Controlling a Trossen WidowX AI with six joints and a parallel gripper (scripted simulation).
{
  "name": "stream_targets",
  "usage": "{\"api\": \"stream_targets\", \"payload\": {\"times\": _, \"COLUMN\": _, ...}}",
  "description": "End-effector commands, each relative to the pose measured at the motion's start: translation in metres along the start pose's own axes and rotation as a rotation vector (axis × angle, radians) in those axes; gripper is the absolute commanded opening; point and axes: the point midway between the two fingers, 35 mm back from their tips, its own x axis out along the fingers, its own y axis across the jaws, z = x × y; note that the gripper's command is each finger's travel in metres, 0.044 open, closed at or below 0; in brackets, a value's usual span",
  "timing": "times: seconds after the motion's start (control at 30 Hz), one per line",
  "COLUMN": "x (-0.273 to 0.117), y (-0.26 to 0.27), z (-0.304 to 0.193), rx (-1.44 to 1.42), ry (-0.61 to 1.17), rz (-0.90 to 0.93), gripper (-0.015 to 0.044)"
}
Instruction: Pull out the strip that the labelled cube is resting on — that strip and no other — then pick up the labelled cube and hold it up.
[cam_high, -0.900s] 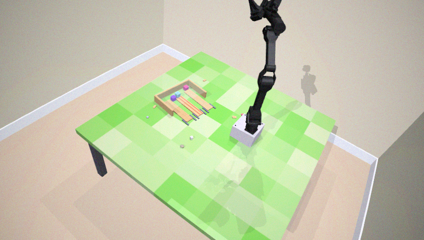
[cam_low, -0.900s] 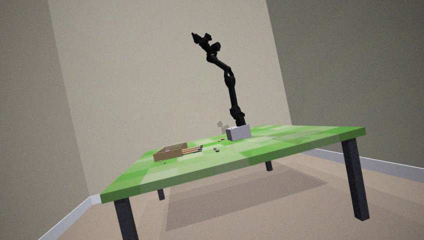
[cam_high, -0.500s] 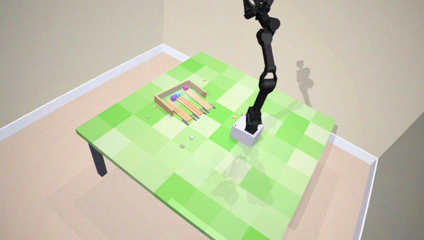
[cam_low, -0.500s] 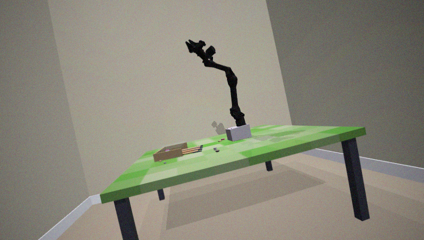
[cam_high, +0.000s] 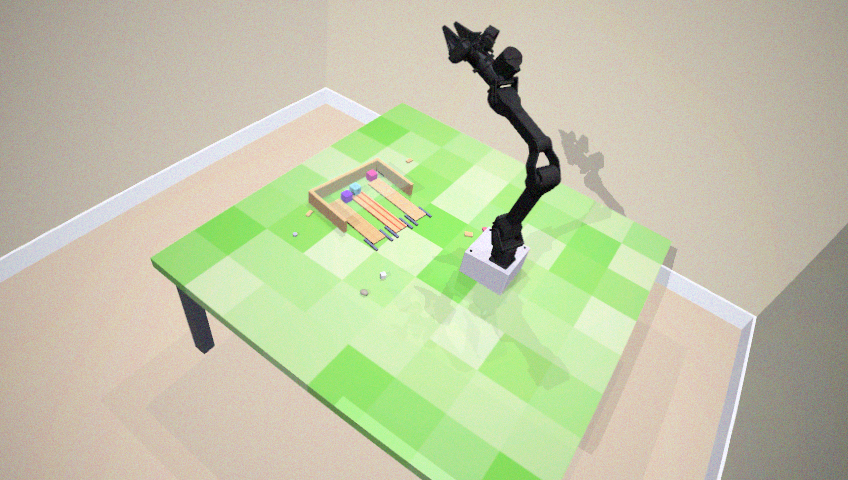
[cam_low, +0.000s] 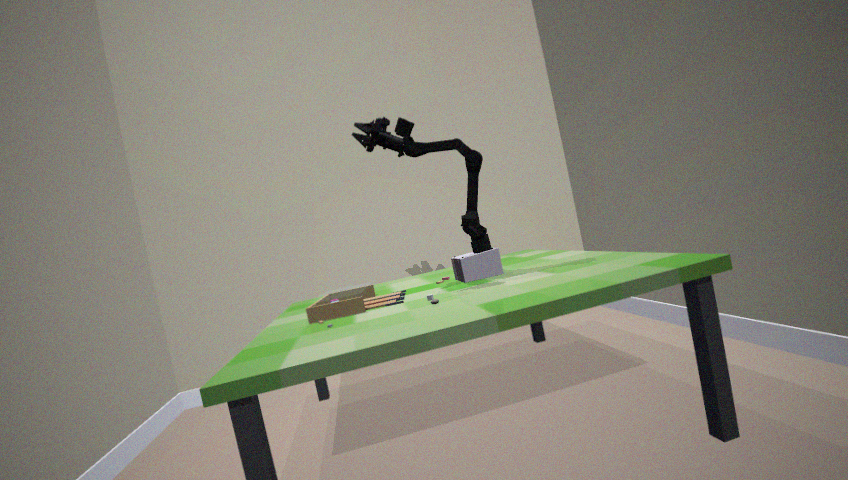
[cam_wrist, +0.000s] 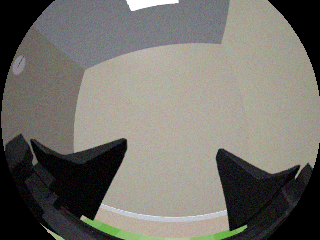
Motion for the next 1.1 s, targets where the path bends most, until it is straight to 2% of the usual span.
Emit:
{"api": "stream_targets", "payload": {"times": 0.0, "x": -0.007, "y": -0.004, "z": -0.047, "rx": 0.028, "ry": 0.097, "rz": -0.054, "gripper": 0.04}}
{"api": "stream_targets", "payload": {"times": 0.2, "x": -0.035, "y": -0.004, "z": -0.14, "rx": 0.051, "ry": 0.309, "rz": -0.132, "gripper": 0.04}}
{"api": "stream_targets", "payload": {"times": 0.37, "x": -0.073, "y": 0.004, "z": -0.216, "rx": 0.037, "ry": 0.509, "rz": -0.172, "gripper": 0.04}}
{"api": "stream_targets", "payload": {"times": 0.53, "x": -0.126, "y": 0.017, "z": -0.286, "rx": -0.009, "ry": 0.724, "rz": -0.186, "gripper": 0.04}}
{"api": "stream_targets", "payload": {"times": 0.73, "x": -0.207, "y": 0.033, "z": -0.358, "rx": -0.106, "ry": 0.992, "rz": -0.164, "gripper": 0.04}}
{"api": "stream_targets", "payload": {"times": 0.83, "x": -0.242, "y": 0.039, "z": -0.381, "rx": -0.155, "ry": 1.097, "rz": -0.143, "gripper": 0.04}}
{"api": "stream_targets", "payload": {"times": 1.07, "x": -0.245, "y": 0.039, "z": -0.382, "rx": -0.159, "ry": 1.104, "rz": -0.142, "gripper": 0.04}}
